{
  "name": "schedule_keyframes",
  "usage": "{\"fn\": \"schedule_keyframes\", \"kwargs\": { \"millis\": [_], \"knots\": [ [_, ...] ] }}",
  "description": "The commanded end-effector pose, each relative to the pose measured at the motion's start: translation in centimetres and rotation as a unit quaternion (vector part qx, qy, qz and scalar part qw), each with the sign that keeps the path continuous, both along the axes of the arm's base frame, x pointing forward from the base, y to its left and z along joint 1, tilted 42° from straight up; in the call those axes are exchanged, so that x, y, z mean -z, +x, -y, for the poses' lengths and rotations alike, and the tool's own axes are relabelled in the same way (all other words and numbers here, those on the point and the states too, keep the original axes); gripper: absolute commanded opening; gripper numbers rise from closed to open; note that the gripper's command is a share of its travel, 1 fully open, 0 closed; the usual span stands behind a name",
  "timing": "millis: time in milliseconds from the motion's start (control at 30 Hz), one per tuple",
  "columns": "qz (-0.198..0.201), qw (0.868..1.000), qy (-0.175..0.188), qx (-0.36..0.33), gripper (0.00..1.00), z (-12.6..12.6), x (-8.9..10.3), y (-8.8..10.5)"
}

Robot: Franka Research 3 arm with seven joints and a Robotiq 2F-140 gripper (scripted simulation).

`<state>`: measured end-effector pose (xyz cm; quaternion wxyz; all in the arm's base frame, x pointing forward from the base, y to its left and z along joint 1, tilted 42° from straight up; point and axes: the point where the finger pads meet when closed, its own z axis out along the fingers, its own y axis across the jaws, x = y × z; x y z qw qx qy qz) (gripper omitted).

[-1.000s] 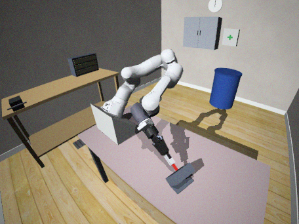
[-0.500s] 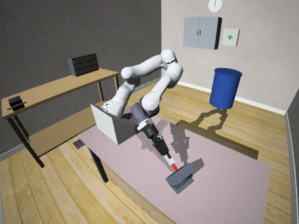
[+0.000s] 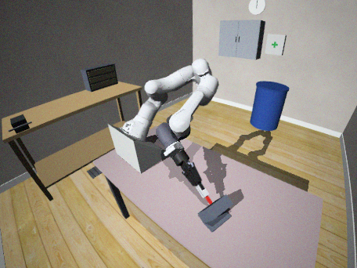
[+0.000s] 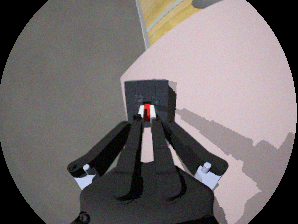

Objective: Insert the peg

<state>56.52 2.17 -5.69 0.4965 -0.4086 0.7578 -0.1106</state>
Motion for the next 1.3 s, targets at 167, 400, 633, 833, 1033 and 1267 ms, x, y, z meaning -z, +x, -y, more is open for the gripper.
{"fn": "schedule_keyframes", "kwargs": {
  "millis": [167,400,633,833,1033,1267],
  "knots": [
    [0.013,0.999,-0.013,0.037,0.00,0.0,0.0,0.0],
    [0.013,0.999,-0.013,0.037,0.00,0.0,0.0,0.0],
    [0.013,0.999,-0.013,0.037,0.00,-0.1,0.3,0.5],
    [0.013,0.999,-0.013,0.037,0.00,-0.2,0.6,1.0],
    [0.002,1.000,-0.002,0.000,0.00,-0.2,0.4,1.1],
    [0.009,1.000,-0.008,0.020,0.00,-0.1,0.2,0.7]
  ]
}}
